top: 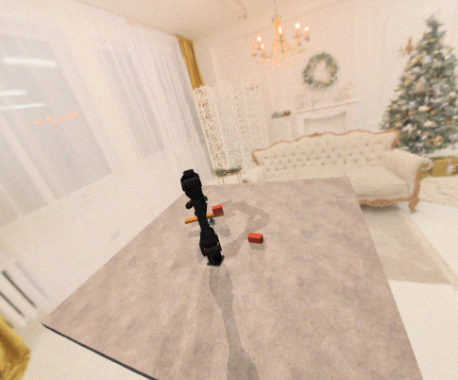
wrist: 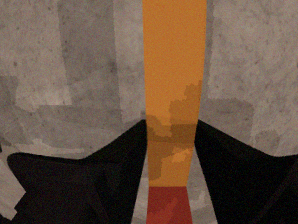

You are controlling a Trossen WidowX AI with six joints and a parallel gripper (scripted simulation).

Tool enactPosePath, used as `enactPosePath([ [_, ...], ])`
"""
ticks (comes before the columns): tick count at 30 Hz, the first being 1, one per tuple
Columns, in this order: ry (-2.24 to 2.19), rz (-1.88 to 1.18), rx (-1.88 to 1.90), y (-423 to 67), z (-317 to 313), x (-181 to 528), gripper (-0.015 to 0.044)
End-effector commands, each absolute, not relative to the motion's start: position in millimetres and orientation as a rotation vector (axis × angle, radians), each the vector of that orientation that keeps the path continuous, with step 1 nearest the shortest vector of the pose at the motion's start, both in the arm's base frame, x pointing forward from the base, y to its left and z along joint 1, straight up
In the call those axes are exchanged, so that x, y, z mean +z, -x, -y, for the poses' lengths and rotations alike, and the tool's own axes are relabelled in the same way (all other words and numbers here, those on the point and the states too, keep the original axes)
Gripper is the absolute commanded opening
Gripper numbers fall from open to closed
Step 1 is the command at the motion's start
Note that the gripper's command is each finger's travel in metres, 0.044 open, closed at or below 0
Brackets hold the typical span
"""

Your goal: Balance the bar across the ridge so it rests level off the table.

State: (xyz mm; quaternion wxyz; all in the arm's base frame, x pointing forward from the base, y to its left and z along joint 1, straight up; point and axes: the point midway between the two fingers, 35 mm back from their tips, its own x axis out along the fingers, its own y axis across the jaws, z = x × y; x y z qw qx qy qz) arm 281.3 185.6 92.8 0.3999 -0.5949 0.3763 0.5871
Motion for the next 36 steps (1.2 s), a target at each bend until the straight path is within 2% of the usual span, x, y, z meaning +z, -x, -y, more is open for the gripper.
enactPosePath([
  [1,1.505,-0.952,1.485,-281.3,-185.6,92.9,0.0],
  [9,1.505,-0.952,1.485,-281.3,-185.6,92.9,0.0],
  [15,1.505,-0.952,1.485,-281.3,-185.6,92.9,0.0157],
  [16,1.505,-0.952,1.485,-281.3,-185.6,92.9,0.0167],
  [36,1.505,-0.952,1.485,-281.3,-185.6,92.9,0.0169],
])
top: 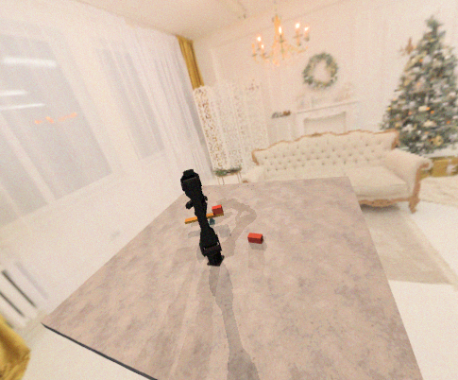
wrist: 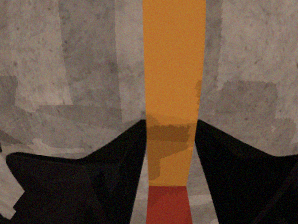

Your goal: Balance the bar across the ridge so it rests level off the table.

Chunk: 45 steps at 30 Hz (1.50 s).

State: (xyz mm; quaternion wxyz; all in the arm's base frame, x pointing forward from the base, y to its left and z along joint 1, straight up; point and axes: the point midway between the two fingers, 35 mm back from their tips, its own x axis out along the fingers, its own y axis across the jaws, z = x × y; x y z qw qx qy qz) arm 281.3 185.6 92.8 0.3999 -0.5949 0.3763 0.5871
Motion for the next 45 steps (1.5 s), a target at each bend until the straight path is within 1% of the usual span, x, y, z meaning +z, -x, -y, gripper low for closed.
enactPosePath([
  [1,1.505,-0.952,1.485,-281.3,-185.6,92.9,0.0169],
  [23,1.505,-0.952,1.485,-281.3,-185.6,92.9,0.0173],
  [24,1.505,-0.952,1.485,-281.3,-185.6,92.9,0.0185],
  [35,1.505,-0.952,1.485,-281.3,-185.6,92.9,0.0185],
  [44,1.505,-0.952,1.485,-281.3,-185.6,92.9,0.0421],
  [45,1.505,-0.952,1.485,-281.3,-185.6,92.9,0.044],
])
